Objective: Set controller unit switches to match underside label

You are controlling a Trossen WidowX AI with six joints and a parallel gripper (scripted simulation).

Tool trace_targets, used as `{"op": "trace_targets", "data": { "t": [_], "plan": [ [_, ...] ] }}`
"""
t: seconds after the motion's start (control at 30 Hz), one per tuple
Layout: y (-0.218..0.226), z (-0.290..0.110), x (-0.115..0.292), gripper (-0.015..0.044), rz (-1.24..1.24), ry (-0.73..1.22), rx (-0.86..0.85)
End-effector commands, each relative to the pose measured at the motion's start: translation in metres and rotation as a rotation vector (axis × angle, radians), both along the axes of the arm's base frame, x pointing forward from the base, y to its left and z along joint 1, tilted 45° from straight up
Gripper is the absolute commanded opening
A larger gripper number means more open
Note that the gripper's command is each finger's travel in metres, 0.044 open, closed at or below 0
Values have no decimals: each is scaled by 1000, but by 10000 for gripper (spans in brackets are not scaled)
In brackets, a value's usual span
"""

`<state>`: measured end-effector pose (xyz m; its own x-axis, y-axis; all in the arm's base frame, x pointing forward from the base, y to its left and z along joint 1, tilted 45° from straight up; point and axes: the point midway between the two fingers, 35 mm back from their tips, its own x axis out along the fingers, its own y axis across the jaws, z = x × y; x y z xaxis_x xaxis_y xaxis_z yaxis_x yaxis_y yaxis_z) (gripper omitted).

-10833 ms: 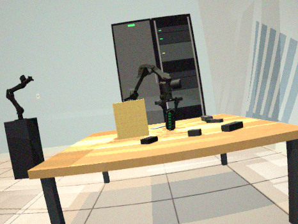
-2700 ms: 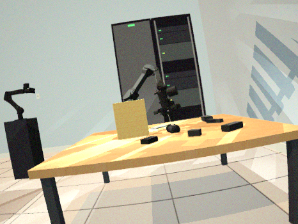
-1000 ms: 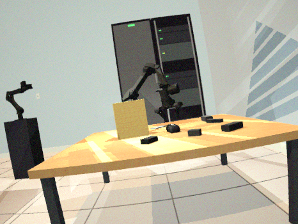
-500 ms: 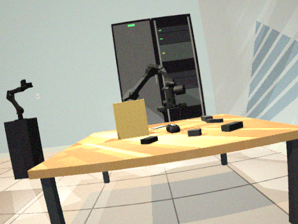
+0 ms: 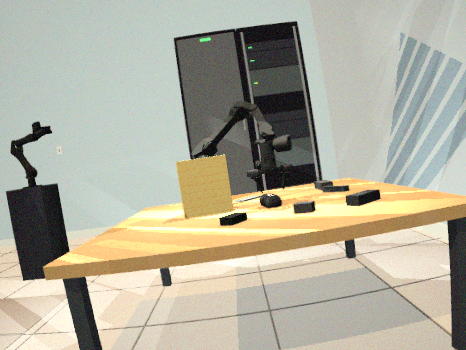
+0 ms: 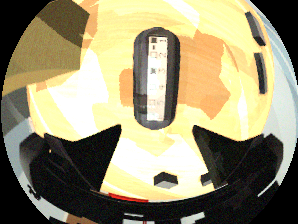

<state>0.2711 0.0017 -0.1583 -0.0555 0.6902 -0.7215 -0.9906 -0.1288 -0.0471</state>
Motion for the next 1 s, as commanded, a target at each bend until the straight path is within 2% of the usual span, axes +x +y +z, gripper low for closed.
{"op": "trace_targets", "data": {
  "t": [0.0, 0.87, 0.97],
  "plan": [
    [6, -5, -1, 440, -5, 8, 6],
    [34, -32, -6, 440, -6, 7, 8],
    [34, -32, -6, 361, -6, 7, 8]
  ]
}}
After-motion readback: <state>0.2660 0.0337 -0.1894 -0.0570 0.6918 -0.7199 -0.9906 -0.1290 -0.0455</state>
